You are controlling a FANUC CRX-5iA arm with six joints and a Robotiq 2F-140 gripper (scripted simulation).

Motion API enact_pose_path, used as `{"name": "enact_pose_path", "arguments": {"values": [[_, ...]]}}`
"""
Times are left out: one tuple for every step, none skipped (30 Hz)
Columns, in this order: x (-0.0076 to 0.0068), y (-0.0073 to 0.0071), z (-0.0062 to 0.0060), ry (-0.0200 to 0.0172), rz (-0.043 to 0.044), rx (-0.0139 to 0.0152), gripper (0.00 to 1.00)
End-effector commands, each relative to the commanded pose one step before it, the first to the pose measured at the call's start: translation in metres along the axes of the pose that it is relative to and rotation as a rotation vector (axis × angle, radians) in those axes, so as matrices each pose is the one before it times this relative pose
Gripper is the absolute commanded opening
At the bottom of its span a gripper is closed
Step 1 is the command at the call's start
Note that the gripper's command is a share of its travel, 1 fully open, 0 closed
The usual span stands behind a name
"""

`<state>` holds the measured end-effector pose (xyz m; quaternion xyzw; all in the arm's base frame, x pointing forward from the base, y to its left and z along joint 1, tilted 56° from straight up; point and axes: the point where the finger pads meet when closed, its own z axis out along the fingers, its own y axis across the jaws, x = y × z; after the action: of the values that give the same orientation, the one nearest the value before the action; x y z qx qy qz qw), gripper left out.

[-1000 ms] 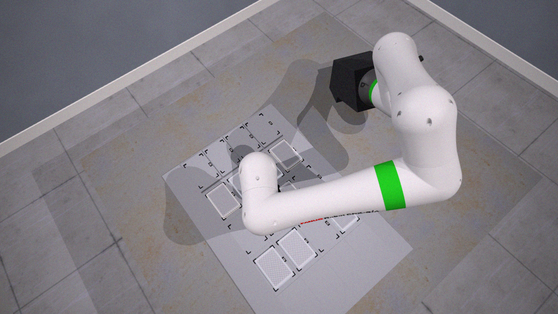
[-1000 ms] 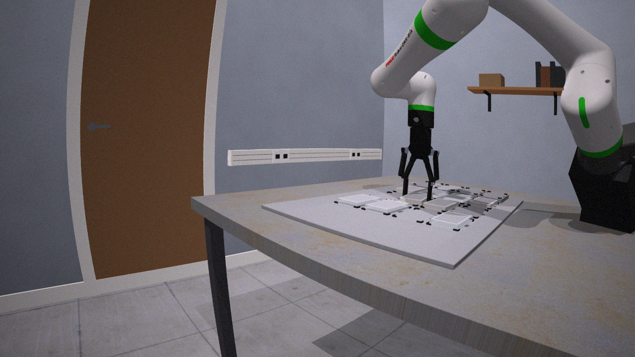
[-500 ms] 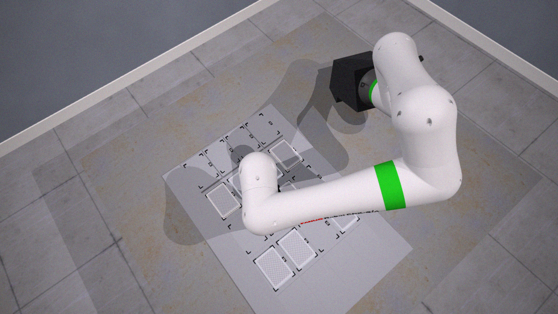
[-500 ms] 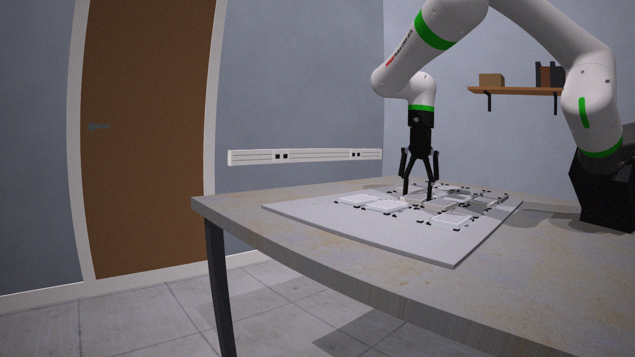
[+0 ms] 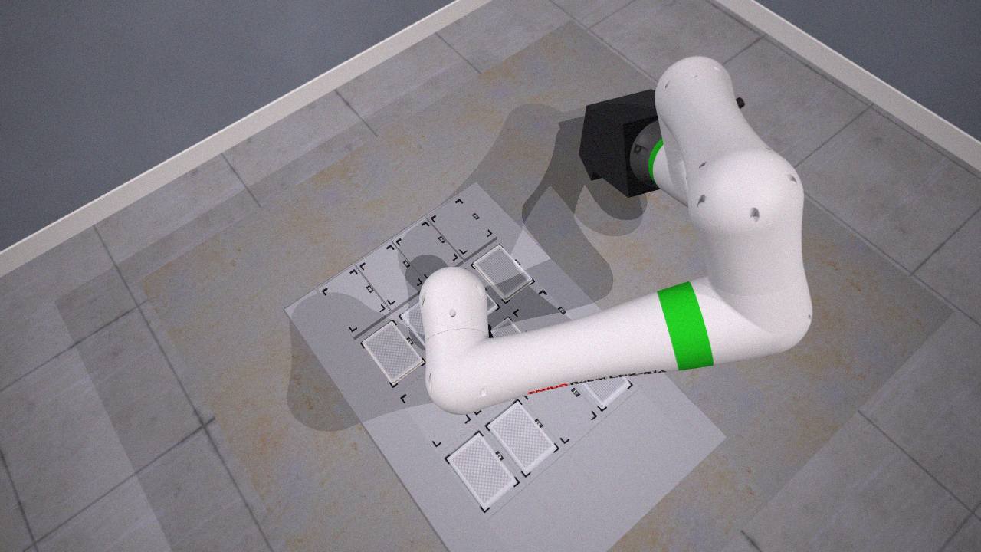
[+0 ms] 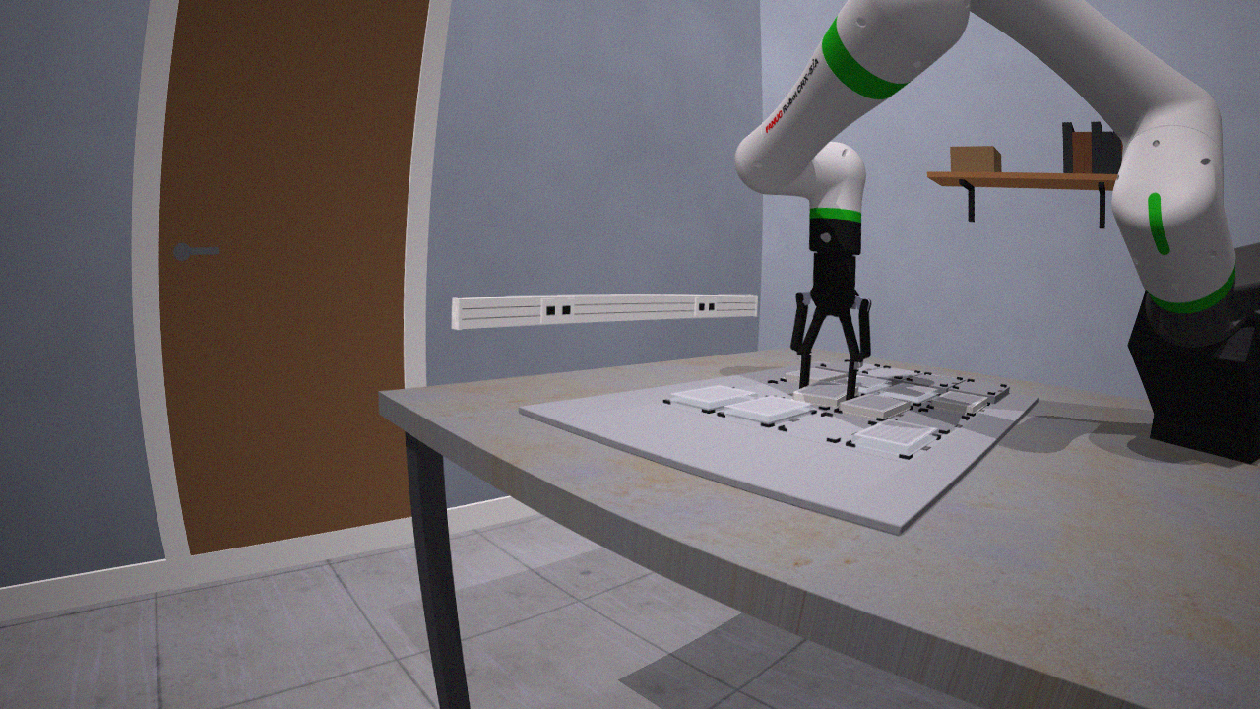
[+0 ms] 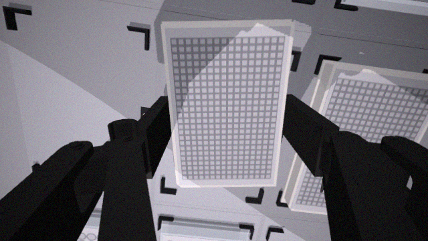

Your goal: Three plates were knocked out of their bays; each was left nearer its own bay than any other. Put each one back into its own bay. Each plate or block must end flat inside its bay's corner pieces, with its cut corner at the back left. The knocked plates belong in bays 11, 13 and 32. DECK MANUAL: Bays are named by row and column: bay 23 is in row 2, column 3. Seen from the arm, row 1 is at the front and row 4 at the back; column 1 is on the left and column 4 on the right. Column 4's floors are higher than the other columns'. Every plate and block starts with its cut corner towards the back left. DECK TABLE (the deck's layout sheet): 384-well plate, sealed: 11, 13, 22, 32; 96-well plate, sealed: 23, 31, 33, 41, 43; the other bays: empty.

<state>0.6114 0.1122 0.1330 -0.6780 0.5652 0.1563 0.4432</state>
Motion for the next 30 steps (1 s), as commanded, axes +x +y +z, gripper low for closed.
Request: {"name": "enact_pose_path", "arguments": {"values": [[0.00037,-0.00048,-0.00094,0.00115,-0.00039,0.00115,0.60],[0.00000,0.00000,0.00000,0.00000,0.00000,0.00000,0.60],[0.00000,0.00000,0.00000,0.00000,0.00000,0.00000,0.60],[0.00000,0.00000,0.00000,0.00000,0.00000,0.00000,0.60],[0.00000,0.00000,0.00000,0.00000,0.00000,0.00000,0.60],[0.00000,0.00000,0.00000,0.00000,0.00000,0.00000,0.60],[0.00000,0.00000,0.00000,0.00000,0.00000,0.00000,0.60],[0.00000,0.00000,0.00000,0.00000,0.00000,0.00000,0.60],[0.00000,0.00000,0.00000,0.00000,0.00000,0.00000,0.59],[0.00000,0.00000,0.00000,0.00000,0.00000,0.00000,0.59],[0.00000,0.00000,0.00000,0.00000,0.00000,0.00000,0.59],[0.00000,0.00000,0.00000,0.00000,0.00000,0.00000,0.59],[0.00000,0.00000,0.00000,0.00000,0.00000,0.00000,0.59],[0.00000,0.00000,0.00000,0.00000,0.00000,0.00000,0.59],[0.00000,0.00000,0.00000,0.00000,0.00000,0.00000,0.59],[0.00000,0.00000,0.00000,0.00000,0.00000,0.00000,0.59],[0.00000,0.00000,0.00000,0.00000,0.00000,0.00000,0.59],[0.00000,0.00000,0.00000,0.00000,0.00000,0.00000,0.59],[0.00000,0.00000,0.00000,0.00000,0.00000,0.00000,0.59],[0.00000,0.00000,0.00000,0.00000,0.00000,0.00000,0.59],[0.00000,0.00000,0.00000,0.00000,0.00000,0.00000,0.59],[0.00000,0.00001,-0.00016,-0.00001,0.00000,-0.00001,0.59],[0.00000,0.00000,-0.00007,0.00000,0.00000,0.00000,0.59],[0.00000,0.00000,-0.00007,0.00000,0.00000,0.00000,0.59],[0.00000,0.00000,-0.00007,0.00000,0.00000,0.00000,0.59],[0.00000,0.00000,-0.00008,0.00000,0.00000,0.00000,0.59],[0.00000,0.00000,-0.00008,0.00000,0.00000,0.00000,0.58],[0.00000,0.00000,-0.00009,0.00000,0.00000,0.00000,0.58],[0.00000,0.00000,-0.00009,0.00000,0.00000,0.00000,0.58],[0.00000,0.00000,0.00000,0.00000,0.00000,0.00000,0.58]]}}
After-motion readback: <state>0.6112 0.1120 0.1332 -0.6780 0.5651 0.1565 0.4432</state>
